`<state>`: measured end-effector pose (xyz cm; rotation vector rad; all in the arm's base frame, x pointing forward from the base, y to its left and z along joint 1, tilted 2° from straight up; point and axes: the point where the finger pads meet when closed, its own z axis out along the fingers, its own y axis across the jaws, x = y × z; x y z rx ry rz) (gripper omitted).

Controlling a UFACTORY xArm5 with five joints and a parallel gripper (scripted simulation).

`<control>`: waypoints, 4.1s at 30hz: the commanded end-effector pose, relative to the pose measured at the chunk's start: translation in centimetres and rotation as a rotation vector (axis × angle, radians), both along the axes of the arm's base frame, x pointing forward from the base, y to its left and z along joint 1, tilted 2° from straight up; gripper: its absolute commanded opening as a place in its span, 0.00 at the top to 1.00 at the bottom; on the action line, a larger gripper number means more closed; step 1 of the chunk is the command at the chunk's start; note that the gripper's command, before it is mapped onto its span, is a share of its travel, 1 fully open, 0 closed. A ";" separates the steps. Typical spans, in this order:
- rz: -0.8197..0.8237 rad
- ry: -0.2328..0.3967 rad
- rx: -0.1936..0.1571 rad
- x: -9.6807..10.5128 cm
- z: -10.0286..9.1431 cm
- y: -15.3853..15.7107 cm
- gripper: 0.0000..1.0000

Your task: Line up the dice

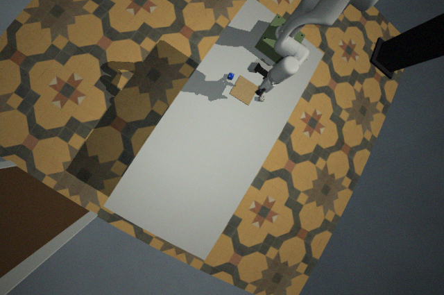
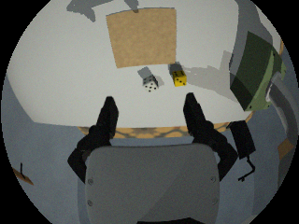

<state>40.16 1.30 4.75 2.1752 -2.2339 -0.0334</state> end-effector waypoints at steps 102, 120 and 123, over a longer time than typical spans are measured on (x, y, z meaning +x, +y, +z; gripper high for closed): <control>0.192 -0.014 0.013 -1.6 -6.5 -16.8 0.53; 0.192 -0.014 0.013 -1.7 -8.8 -16.9 0.53; 0.192 -0.014 0.013 -1.7 -9.2 -16.9 0.53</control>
